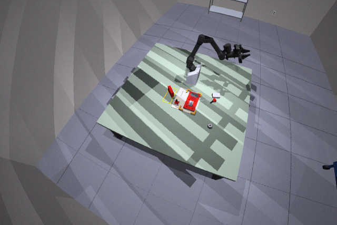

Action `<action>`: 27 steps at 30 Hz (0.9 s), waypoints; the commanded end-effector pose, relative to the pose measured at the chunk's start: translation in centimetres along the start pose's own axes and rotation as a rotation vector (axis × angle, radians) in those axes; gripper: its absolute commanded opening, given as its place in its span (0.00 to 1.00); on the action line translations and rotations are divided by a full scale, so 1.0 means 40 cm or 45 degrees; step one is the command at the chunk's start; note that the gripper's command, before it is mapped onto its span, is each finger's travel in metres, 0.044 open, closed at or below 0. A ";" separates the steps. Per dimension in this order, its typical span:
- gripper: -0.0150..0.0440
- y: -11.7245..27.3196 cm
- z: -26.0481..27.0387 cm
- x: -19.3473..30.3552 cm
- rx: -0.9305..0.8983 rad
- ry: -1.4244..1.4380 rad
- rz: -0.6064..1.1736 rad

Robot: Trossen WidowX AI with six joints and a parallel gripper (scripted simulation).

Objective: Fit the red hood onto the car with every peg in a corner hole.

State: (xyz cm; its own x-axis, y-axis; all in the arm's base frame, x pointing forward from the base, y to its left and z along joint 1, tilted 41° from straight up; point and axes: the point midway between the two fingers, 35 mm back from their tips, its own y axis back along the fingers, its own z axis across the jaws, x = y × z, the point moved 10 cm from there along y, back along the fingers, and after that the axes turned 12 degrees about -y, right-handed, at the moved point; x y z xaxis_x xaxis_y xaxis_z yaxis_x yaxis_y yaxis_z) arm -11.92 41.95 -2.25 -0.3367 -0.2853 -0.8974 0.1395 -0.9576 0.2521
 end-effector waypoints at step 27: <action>0.25 0.181 -0.617 -0.344 1.065 0.187 0.343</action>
State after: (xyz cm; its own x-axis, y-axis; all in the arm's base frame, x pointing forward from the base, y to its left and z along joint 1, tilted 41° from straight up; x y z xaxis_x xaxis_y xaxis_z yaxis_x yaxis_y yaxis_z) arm 13.50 41.18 1.88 -0.2475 -0.5193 -0.8180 -0.4817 -0.6666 0.5689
